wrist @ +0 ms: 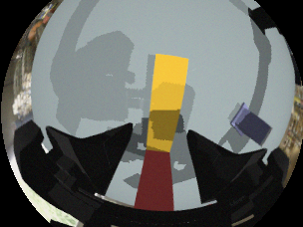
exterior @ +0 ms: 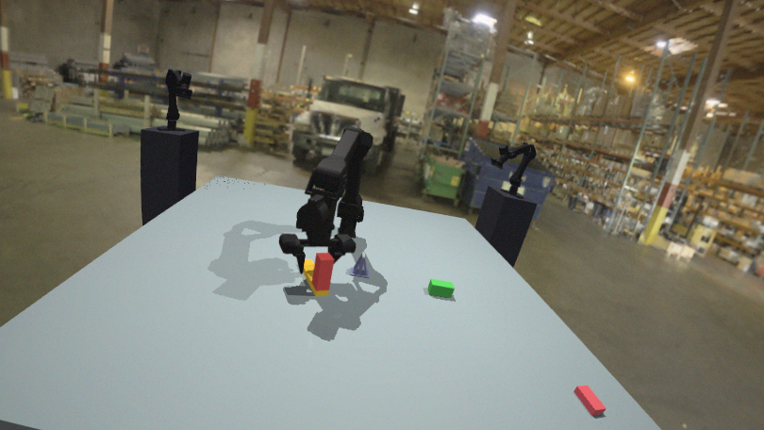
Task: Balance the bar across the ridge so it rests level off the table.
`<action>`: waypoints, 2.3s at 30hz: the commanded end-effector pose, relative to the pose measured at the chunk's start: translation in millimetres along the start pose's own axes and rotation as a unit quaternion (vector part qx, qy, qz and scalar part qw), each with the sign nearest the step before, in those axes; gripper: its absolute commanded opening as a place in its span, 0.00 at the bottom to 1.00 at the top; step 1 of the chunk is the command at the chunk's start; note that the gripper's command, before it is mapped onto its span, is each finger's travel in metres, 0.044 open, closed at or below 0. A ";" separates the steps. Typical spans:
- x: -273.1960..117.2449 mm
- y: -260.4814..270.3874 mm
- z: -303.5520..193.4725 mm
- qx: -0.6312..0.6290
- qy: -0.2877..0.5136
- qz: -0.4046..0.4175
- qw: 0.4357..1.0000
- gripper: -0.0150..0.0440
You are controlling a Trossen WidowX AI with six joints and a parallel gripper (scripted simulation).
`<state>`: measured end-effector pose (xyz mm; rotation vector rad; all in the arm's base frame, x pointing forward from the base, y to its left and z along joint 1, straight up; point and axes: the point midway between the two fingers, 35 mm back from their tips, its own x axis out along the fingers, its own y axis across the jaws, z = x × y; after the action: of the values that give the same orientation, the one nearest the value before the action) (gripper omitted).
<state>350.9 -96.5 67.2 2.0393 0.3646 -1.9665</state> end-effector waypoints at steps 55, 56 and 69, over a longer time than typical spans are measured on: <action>-34.5 2.5 -3.5 0.001 -0.002 -0.003 1.000 0.25; -37.1 2.5 -3.5 0.001 -0.002 -0.003 1.000 0.25; -71.2 1.6 -2.4 0.002 -0.002 -0.004 1.000 0.25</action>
<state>350.7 -96.6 127.9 2.0263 0.3719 -1.9859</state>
